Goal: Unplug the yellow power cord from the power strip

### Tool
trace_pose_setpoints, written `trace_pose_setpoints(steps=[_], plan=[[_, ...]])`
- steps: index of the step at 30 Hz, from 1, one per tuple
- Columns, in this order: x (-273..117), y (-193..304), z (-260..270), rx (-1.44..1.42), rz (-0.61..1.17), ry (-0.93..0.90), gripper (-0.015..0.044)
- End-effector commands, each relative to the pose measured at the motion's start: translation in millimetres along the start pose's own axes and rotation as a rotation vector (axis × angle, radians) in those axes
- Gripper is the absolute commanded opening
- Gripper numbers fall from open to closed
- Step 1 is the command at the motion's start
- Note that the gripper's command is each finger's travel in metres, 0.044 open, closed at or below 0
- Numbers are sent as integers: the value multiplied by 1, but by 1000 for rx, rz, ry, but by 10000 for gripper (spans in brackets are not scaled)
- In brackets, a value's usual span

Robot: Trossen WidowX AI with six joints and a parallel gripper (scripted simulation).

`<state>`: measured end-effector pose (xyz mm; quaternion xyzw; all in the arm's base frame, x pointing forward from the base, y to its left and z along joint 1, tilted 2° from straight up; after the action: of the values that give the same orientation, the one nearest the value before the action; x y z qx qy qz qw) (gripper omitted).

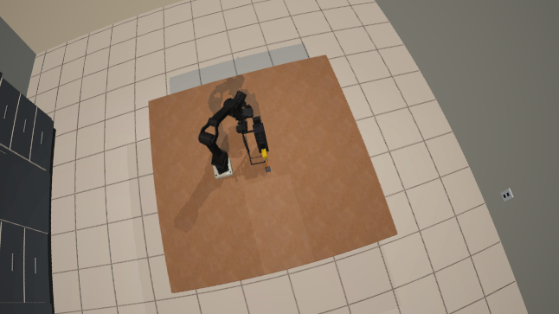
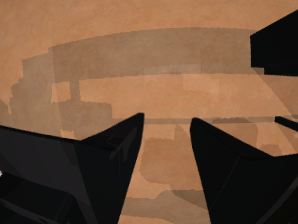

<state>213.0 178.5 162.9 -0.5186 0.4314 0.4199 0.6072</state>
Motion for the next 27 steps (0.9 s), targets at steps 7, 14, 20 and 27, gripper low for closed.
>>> trace_pose_setpoints(steps=[7,14,20,27], plan=[[-20,-58,13,-16,-134,-197,160],[-40,-103,5,9,-264,-294,160],[-62,-142,-10,32,-396,-357,160],[-83,-172,-37,104,-505,-377,160]])
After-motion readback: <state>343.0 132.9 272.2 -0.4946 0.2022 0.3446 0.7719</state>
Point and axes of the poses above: the point midway between the two fingers, 35 mm back from their tips, its own x axis out along the fingers, its own z axis across the jaws, y = z × x, the point moved 6 cm from there along -x, back along the fingers, and after that the axes turned 15 degrees about -x, right-handed, at the moved point
